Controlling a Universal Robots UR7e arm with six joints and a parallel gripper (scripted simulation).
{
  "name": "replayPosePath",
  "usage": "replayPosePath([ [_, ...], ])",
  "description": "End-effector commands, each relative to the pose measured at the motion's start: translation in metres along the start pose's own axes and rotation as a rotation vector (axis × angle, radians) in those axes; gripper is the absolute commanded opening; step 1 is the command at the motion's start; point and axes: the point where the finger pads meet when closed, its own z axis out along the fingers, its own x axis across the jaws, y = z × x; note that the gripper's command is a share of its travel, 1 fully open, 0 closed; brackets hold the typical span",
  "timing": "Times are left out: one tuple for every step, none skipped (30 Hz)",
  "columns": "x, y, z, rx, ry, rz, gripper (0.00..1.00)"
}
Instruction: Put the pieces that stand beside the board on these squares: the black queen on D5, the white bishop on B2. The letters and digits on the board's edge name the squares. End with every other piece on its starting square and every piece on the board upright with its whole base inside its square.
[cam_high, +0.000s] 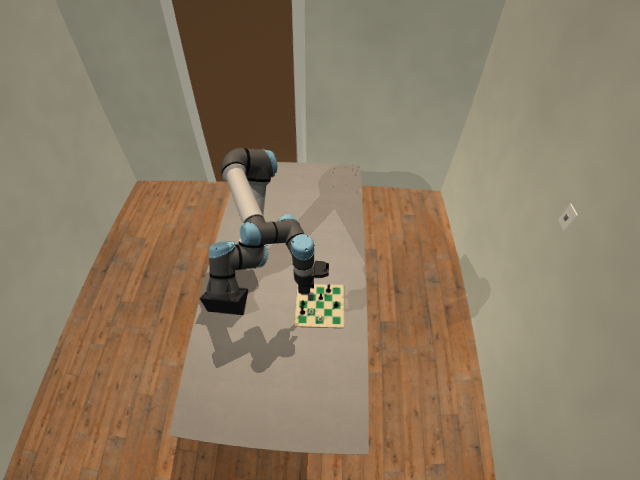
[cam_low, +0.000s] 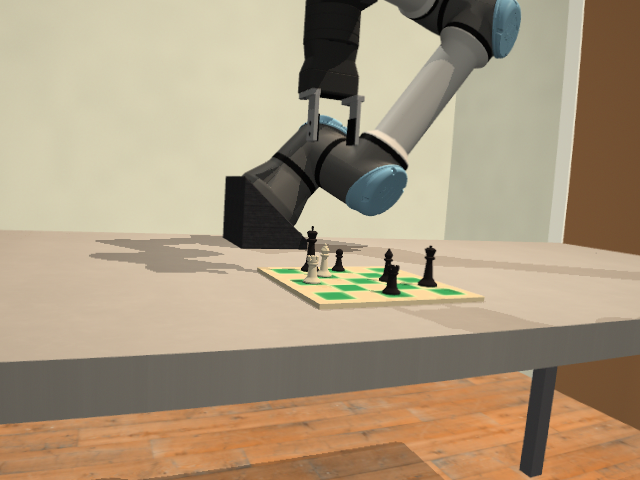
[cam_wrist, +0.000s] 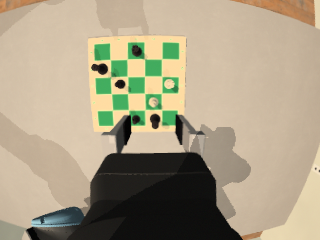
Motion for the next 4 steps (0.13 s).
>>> replayPosePath([
  [0.0003, -0.0002, -0.0005, 0.001, 0.001, 0.000, 1.00],
  [0.0003, -0.0002, -0.0005, 0.001, 0.001, 0.000, 1.00],
  [0.0003, -0.0002, -0.0005, 0.001, 0.001, 0.000, 1.00],
  [0.0003, -0.0002, -0.0005, 0.001, 0.001, 0.000, 1.00],
])
